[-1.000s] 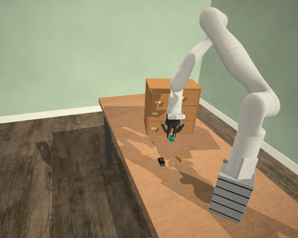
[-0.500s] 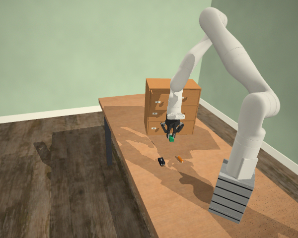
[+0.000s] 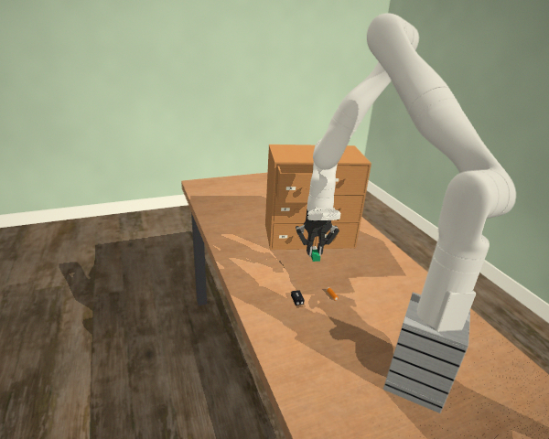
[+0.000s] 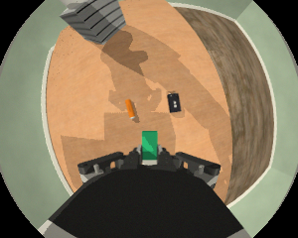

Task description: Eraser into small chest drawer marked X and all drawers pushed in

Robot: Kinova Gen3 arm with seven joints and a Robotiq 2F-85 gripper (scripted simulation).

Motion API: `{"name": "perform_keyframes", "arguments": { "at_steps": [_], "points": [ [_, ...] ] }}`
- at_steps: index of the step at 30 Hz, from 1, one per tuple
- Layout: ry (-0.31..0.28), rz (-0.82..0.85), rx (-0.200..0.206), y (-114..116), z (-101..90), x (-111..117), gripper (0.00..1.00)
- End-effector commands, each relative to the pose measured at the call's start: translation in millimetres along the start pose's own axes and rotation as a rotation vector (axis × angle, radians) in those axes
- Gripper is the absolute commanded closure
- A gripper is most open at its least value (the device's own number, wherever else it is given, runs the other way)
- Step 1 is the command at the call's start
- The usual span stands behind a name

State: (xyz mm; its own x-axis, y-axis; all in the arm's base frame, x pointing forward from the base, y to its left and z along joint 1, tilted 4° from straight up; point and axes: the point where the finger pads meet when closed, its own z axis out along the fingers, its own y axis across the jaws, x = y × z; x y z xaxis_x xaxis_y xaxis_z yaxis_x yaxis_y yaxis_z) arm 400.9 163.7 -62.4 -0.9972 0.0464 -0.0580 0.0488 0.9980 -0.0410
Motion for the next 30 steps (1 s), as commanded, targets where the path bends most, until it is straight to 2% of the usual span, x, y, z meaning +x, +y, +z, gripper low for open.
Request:
{"name": "perform_keyframes", "arguments": {
  "at_steps": [1, 18, 30],
  "points": [
    [-0.002, 0.0, -0.001, 0.3, -0.7, -0.6, 0.81],
    [-0.002, 0.0, -0.001, 0.3, -12.7, -0.6, 0.81],
    [-0.002, 0.0, -0.001, 0.3, -45.0, -0.5, 0.81]
  ]
}}
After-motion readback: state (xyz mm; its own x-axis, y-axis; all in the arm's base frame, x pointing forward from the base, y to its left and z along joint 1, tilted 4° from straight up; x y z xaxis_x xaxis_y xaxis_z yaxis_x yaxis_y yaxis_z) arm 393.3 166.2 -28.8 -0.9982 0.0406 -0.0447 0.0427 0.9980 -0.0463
